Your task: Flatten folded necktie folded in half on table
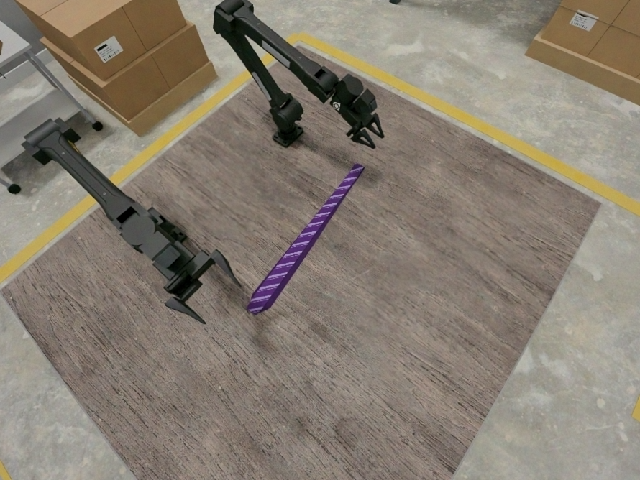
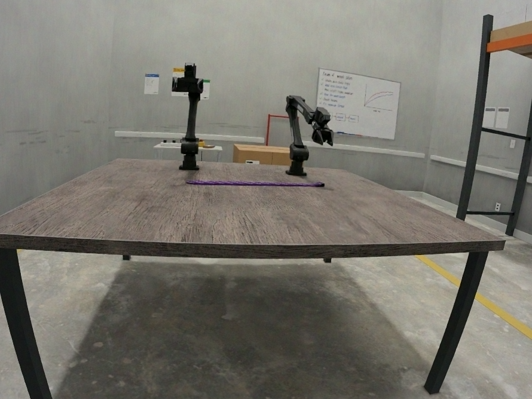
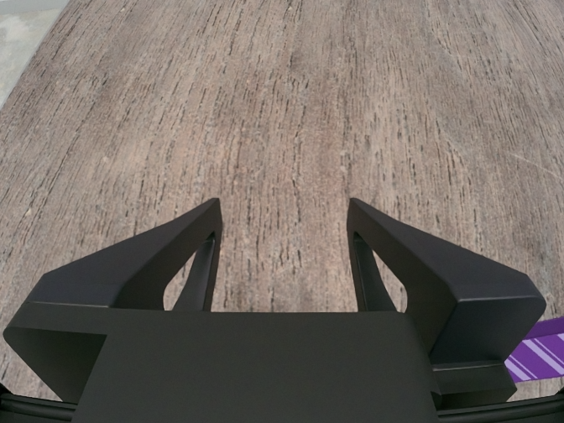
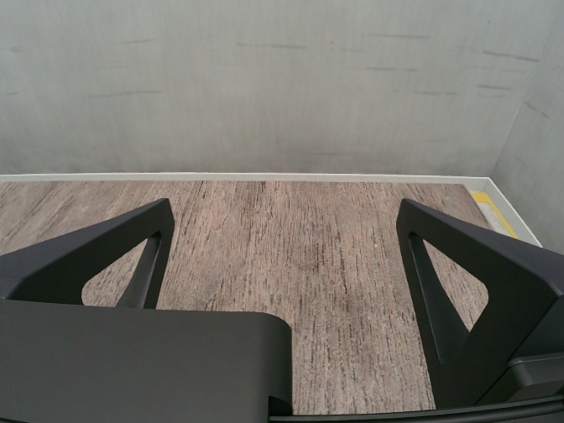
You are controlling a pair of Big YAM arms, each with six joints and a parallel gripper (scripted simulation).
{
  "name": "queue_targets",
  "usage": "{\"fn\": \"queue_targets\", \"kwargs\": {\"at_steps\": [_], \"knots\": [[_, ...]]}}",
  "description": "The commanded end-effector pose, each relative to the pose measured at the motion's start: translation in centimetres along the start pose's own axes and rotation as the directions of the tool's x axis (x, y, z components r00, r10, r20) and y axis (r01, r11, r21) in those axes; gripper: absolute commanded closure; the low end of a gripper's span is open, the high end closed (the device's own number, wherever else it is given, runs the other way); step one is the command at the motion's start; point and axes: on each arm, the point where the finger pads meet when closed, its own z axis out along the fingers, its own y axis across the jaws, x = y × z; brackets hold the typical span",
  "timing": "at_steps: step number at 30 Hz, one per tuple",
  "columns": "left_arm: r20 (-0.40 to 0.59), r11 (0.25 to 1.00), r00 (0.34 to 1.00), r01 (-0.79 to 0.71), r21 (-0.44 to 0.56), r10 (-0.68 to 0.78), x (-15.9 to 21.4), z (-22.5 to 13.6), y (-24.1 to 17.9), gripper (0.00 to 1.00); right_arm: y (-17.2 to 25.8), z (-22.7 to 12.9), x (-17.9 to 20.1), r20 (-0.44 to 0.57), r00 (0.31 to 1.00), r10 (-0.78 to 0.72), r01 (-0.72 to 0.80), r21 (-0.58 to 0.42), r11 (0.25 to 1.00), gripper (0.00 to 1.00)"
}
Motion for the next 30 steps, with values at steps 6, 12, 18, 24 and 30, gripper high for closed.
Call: {"fn": "queue_targets", "kwargs": {"at_steps": [6, 12, 18, 24, 30], "knots": [[0.128, 1.0, 0.992, 0.007, 0.006, -0.008, -6.8, -1.0, -0.5, 0.44, 0.7, -0.1, -3.2, 0.063, 0.998, 0.011, -0.01, -0.011, 1.0, 0.0], [0.142, 1.0, 0.99, 0.006, 0.007, -0.007, -7.5, -1.1, -0.5, 0.43, 0.7, -0.1, -3.2, 0.063, 0.998, 0.011, -0.01, -0.011, 1.0, 0.0], [0.156, 1.0, 0.988, 0.005, 0.009, -0.006, -8.3, -1.2, -0.6, 0.41, 0.7, -0.1, -3.2, 0.063, 0.998, 0.011, -0.01, -0.011, 1.0, 0.0], [0.169, 1.0, 0.986, 0.004, 0.01, -0.005, -9.0, -1.4, -0.7, 0.4, 0.7, -0.1, -3.2, 0.063, 0.998, 0.011, -0.01, -0.011, 1.0, 0.0], [0.196, 1.0, 0.981, 0.001, 0.014, -0.004, -10.5, -1.6, -0.9, 0.38, 0.7, -0.1, -3.2, 0.063, 0.998, 0.011, -0.01, -0.011, 1.0, 0.0]]}}
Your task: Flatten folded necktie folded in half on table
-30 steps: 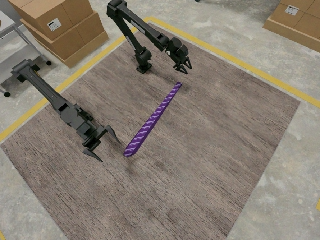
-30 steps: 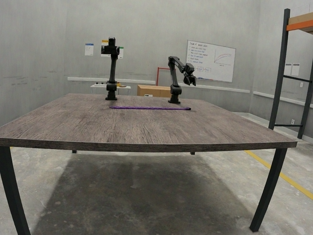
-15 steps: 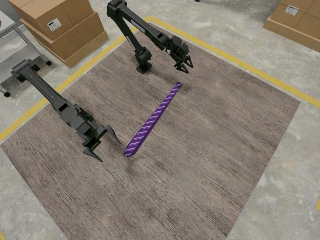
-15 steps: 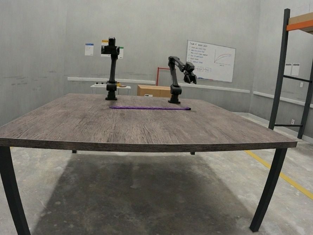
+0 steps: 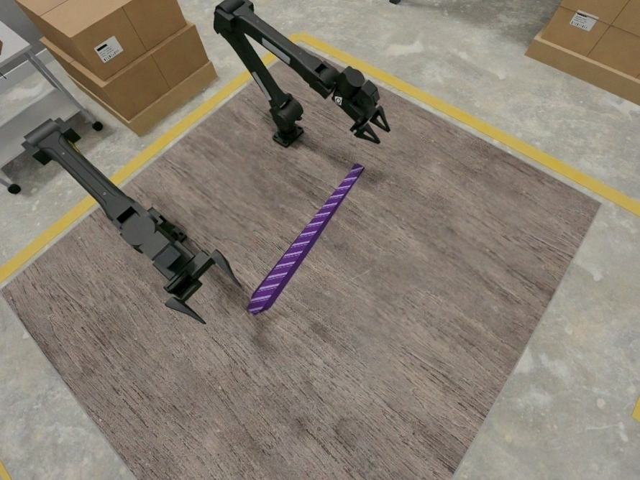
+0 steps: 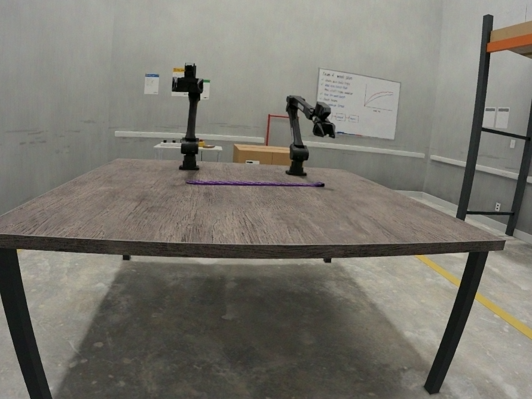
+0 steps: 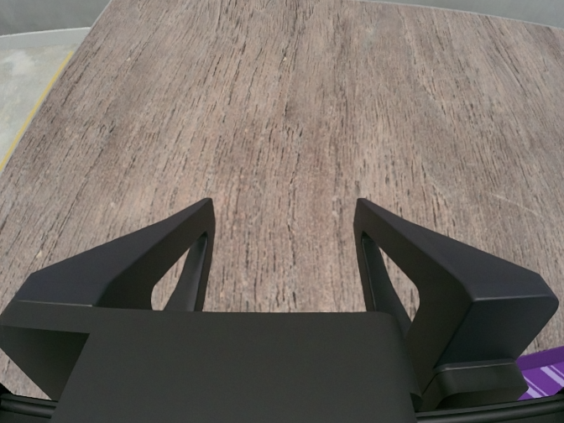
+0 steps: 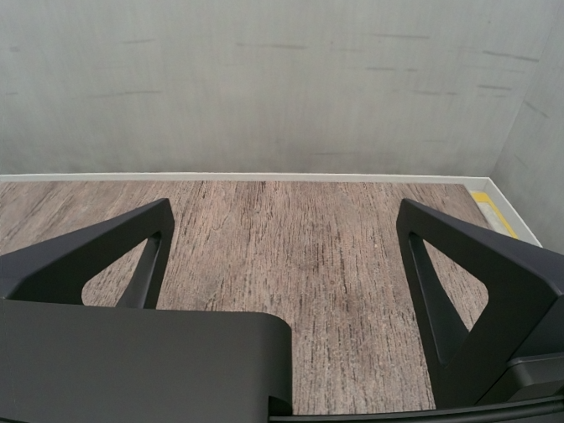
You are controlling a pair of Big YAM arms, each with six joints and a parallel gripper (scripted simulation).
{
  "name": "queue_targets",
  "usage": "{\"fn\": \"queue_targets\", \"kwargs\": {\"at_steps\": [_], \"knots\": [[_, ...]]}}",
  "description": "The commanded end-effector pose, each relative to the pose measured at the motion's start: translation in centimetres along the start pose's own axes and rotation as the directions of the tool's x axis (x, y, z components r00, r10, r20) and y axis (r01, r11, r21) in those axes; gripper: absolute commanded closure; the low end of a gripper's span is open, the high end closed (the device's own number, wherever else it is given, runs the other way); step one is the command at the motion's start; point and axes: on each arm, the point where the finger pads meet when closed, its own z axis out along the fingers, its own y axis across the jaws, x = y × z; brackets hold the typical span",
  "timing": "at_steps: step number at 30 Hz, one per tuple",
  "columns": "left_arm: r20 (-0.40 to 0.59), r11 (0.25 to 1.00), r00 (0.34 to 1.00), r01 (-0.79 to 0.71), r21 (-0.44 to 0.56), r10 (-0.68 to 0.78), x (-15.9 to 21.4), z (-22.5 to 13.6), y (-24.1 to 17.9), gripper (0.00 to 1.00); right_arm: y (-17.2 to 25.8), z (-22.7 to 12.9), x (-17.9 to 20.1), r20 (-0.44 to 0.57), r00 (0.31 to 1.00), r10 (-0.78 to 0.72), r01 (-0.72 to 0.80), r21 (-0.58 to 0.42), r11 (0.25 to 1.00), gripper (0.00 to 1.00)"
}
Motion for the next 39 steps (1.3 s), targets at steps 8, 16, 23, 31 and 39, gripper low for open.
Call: {"fn": "queue_targets", "kwargs": {"at_steps": [8, 16, 23, 31, 39], "knots": [[0.14, 1.0, 0.99, 0.004, 0.008, -0.006, -7.7, -0.6, -0.6, 0.36, 0.7, -0.1, -3.2, 0.063, 0.998, 0.011, -0.01, -0.011, 1.0, 0.0], [0.179, 1.0, 0.984, 0.001, 0.013, -0.004, -9.9, -0.7, -0.8, 0.33, 0.7, -0.1, -3.2, 0.063, 0.998, 0.011, -0.01, -0.011, 1.0, 0.0], [0.203, 1.0, 0.979, -0.001, 0.016, -0.002, -11.2, -0.8, -1.0, 0.31, 0.7, -0.1, -3.2, 0.063, 0.998, 0.011, -0.01, -0.011, 1.0, 0.0], [0.238, 1.0, 0.971, -0.004, 0.02, -0.001, -13.2, -0.9, -1.2, 0.28, 0.7, -0.1, -3.2, 0.063, 0.998, 0.011, -0.01, -0.011, 1.0, 0.0], [0.271, 1.0, 0.963, -0.007, 0.023, 0.001, -15.0, -1.0, -1.4, 0.24, 0.7, -0.1, -3.2, 0.063, 0.998, 0.011, -0.01, -0.011, 1.0, 0.0]]}}
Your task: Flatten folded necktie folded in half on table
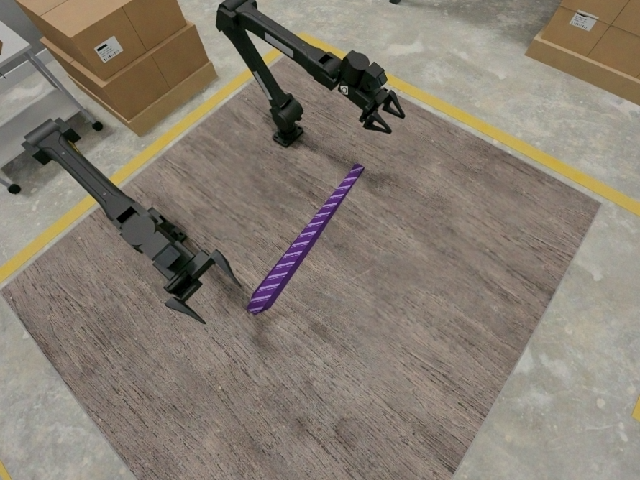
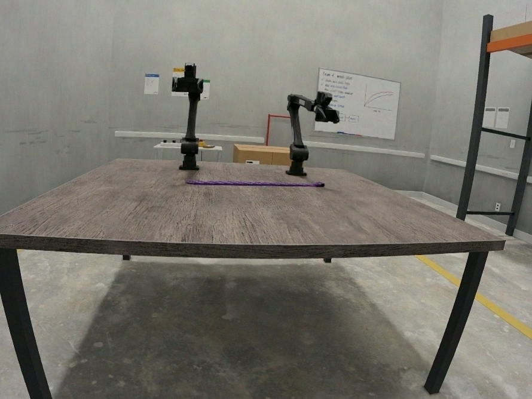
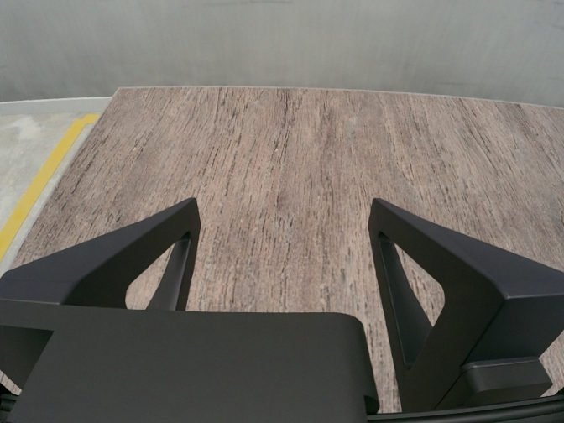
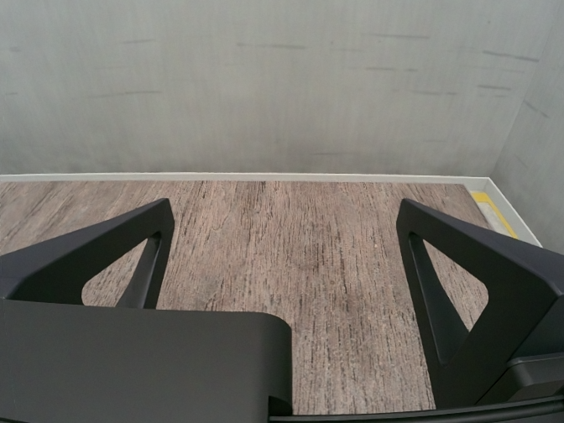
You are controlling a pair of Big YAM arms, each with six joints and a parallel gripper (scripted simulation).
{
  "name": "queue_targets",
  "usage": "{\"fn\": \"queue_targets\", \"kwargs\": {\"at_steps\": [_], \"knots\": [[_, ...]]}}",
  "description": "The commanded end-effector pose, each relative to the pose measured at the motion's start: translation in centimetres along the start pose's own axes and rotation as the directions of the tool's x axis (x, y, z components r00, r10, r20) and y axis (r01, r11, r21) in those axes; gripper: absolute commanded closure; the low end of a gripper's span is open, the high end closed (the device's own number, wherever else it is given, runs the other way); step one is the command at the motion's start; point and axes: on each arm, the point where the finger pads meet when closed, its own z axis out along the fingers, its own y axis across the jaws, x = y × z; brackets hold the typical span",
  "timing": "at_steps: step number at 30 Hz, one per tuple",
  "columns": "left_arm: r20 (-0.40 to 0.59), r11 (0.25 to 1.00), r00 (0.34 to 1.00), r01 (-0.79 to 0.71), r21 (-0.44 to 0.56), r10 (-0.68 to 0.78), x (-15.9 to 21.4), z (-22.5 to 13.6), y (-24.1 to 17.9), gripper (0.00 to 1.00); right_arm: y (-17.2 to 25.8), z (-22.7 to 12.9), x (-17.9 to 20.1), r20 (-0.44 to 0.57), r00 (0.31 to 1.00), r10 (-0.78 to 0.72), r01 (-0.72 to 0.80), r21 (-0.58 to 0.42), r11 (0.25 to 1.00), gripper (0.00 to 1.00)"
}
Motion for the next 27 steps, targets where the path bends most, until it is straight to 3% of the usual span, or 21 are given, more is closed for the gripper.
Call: {"fn": "queue_targets", "kwargs": {"at_steps": [1, 27], "knots": [[0.11, 1.0, 0.994, 0.001, 0.007, -0.002, -6.2, 0.1, -0.5, 0.24, 0.7, -0.1, -3.2, 0.063, 0.998, 0.011, -0.01, -0.011, 1.0, 0.0], [0.184, 1.0, 0.983, -0.005, 0.016, 0.002, -10.3, 0.5, -0.9, 0.16, 0.7, -0.1, -3.2, 0.063, 0.998, 0.011, -0.01, -0.011, 1.0, 0.0]]}}
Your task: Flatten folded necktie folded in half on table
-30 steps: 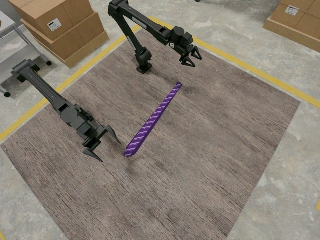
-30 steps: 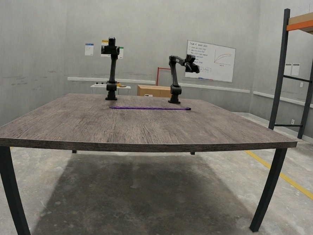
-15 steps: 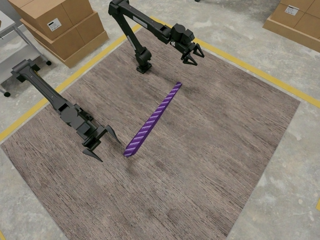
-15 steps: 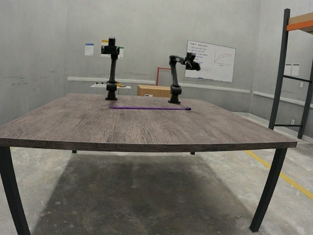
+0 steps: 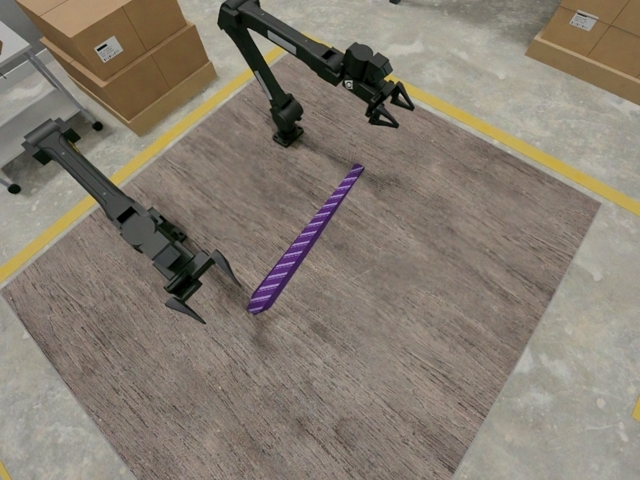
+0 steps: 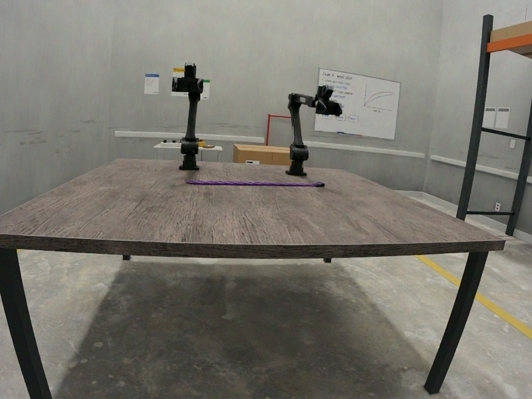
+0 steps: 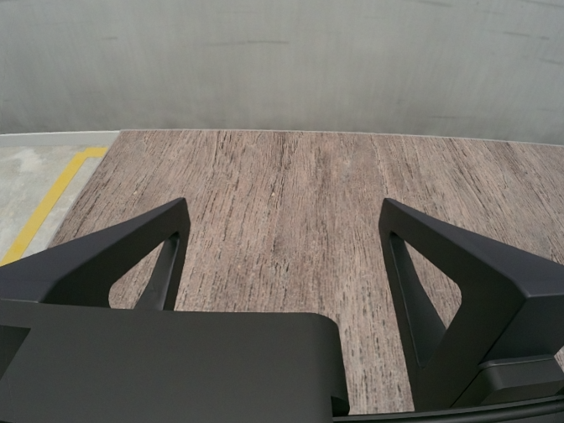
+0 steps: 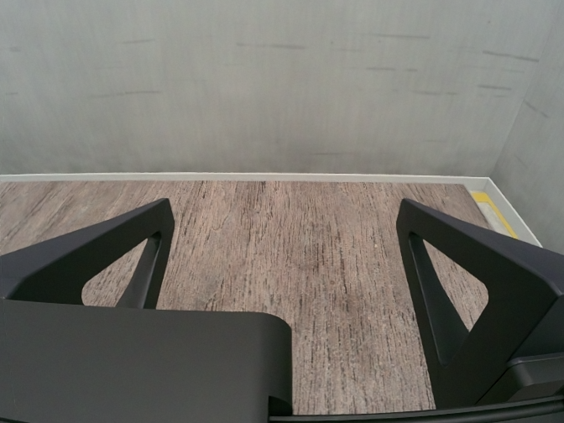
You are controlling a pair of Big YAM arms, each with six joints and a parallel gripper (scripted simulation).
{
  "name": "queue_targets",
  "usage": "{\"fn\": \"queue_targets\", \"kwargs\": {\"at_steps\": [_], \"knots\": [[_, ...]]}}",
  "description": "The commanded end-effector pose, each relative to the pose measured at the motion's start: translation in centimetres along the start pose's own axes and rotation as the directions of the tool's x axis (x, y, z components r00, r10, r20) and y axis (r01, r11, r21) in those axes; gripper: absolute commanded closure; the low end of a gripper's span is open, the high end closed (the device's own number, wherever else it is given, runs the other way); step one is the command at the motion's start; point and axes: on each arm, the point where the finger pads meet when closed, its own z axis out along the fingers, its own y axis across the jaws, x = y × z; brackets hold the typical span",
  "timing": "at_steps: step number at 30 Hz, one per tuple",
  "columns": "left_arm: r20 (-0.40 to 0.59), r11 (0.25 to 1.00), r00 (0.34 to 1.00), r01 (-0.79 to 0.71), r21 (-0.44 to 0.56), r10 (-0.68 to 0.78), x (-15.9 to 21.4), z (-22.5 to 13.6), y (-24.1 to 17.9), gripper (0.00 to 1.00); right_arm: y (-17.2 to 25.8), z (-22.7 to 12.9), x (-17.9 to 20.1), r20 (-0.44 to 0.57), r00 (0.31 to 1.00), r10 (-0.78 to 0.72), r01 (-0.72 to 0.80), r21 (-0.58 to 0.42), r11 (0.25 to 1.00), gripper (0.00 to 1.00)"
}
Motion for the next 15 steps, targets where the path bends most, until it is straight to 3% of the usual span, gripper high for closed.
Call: {"fn": "queue_targets", "kwargs": {"at_steps": [1, 15], "knots": [[0.108, 1.0, 0.994, -0.003, 0.009, 0.002, -6.1, 0.3, -0.5, 0.15, 0.7, -0.1, -3.2, 0.063, 0.998, 0.011, -0.01, -0.011, 1.0, 0.0], [0.148, 1.0, 0.989, -0.006, 0.014, 0.004, -8.3, 0.7, -0.8, 0.07, 0.7, -0.1, -3.2, 0.063, 0.998, 0.011, -0.01, -0.011, 1.0, 0.0]]}}
